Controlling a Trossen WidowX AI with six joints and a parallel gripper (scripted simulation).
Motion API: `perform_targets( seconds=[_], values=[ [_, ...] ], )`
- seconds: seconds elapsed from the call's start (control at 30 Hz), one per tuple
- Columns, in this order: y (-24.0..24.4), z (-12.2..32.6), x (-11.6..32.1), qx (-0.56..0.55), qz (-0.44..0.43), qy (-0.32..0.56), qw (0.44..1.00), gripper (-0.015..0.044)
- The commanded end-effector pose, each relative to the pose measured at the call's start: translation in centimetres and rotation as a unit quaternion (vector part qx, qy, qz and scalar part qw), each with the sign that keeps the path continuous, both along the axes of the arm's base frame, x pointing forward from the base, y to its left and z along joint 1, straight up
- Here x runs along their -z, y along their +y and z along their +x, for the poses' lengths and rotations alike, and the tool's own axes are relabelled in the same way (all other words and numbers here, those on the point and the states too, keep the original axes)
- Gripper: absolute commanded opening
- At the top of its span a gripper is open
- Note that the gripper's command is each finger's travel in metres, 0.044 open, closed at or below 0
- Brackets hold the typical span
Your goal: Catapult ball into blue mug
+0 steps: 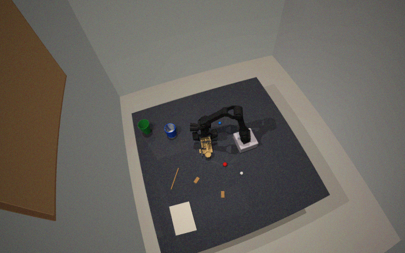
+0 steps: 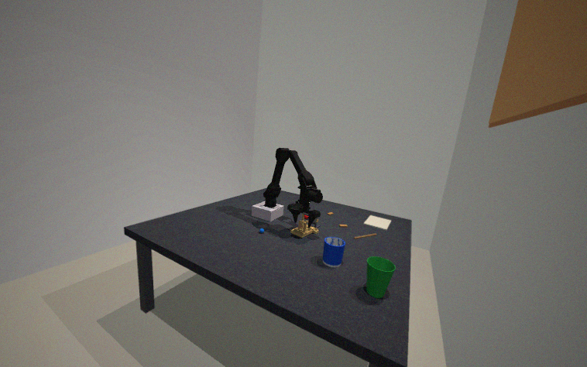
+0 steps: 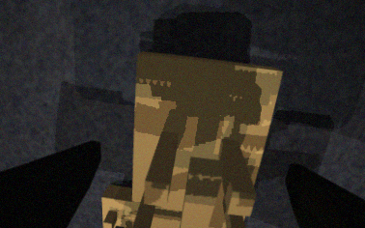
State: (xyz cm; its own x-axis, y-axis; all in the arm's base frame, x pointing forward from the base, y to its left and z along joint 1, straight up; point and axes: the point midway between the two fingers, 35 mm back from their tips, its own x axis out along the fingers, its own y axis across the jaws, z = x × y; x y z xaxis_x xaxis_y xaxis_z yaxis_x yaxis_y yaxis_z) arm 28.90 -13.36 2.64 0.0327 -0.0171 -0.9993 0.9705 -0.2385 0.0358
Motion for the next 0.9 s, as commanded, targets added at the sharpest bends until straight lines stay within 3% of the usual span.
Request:
perform_targets(
  seconds=[0.0, 0.37, 0.7, 0.87],
  values=[
    [0.0, -0.2, 0.8, 0.002, 0.001, 0.004, 1.000, 0.0440],
    [0.1, -0.2, 2.2, 0.002, 0.001, 0.004, 1.000, 0.0440],
    [0.0, -0.1, 1.8, 0.000, 0.001, 0.001, 1.000, 0.0177],
    [0.0, -0.1, 1.8, 0.000, 0.001, 0.001, 1.000, 0.0144]
  ],
)
